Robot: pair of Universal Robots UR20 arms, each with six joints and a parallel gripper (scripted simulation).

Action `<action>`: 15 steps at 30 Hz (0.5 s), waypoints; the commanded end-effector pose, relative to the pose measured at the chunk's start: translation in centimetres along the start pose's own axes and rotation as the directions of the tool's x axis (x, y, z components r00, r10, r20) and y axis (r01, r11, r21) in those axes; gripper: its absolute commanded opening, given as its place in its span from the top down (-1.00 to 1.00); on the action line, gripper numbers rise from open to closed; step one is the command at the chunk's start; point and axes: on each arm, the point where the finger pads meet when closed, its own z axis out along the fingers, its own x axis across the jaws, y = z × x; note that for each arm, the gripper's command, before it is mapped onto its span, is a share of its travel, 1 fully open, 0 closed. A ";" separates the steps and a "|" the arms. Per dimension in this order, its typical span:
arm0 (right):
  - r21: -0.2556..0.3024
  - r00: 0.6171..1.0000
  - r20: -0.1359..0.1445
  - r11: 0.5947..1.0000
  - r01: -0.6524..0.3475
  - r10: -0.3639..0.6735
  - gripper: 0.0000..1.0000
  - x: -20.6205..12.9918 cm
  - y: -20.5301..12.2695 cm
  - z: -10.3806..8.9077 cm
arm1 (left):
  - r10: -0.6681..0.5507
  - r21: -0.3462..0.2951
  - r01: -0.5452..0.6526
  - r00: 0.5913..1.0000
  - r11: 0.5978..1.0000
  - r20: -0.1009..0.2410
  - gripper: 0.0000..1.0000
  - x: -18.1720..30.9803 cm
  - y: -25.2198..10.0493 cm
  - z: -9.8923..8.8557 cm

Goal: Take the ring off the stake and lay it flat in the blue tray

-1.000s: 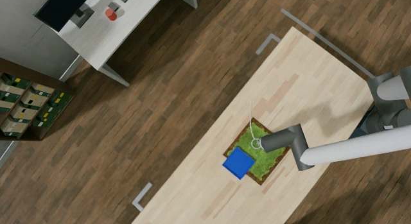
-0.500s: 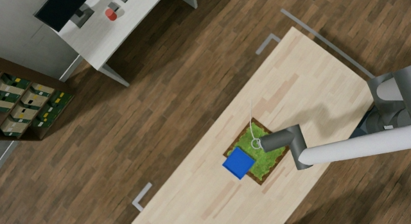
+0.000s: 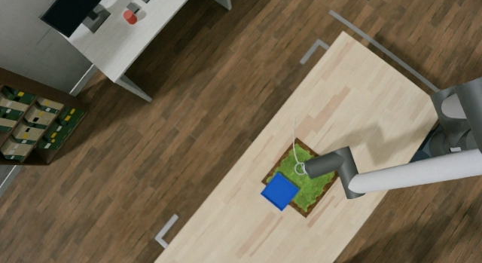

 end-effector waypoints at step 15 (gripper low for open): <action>-0.005 1.000 -0.001 1.000 0.004 -0.004 1.00 0.2 0.1 0.4 | 0.000 -0.002 0.000 1.000 1.000 0.001 -1.00 0.0 0.3 -0.2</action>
